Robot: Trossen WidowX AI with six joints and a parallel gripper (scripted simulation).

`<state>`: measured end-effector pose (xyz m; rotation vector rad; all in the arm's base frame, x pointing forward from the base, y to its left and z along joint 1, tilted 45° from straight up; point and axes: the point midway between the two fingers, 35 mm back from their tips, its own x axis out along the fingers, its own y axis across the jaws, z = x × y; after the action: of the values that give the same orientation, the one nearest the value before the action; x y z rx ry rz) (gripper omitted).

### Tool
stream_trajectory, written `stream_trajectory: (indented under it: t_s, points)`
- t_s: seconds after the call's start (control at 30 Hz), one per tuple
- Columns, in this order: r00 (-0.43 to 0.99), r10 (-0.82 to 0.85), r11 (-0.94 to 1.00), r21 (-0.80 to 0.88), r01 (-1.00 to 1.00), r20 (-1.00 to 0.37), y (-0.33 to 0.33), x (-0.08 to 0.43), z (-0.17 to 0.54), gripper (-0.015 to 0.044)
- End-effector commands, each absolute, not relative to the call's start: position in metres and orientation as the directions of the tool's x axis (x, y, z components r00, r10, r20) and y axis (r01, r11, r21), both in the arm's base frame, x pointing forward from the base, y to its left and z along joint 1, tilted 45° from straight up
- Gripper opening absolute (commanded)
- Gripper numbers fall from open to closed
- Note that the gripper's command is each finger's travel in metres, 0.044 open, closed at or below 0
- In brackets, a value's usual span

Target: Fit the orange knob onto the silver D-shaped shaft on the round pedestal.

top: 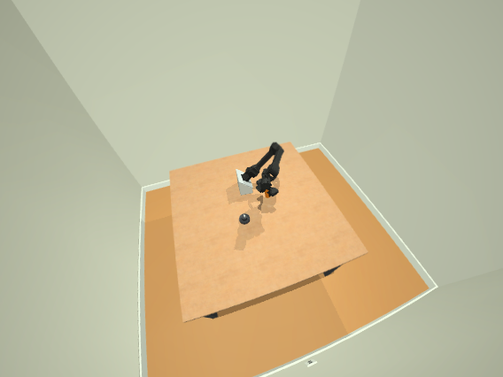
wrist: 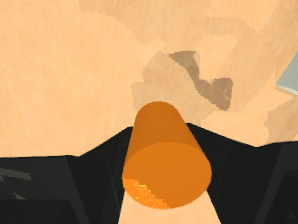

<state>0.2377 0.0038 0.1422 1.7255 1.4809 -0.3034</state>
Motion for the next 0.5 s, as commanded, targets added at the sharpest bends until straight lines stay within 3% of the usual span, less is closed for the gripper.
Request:
stream_trajectory:
  t_s: [0.0,0.47]
  points:
    - [0.366,0.708,-0.035,0.487,0.872,-0.604,-0.004,0.237,0.148,0.0]
    - [0.609,0.665,-0.245,0.643,0.725,-0.433,-0.029,0.233,0.164,0.0]
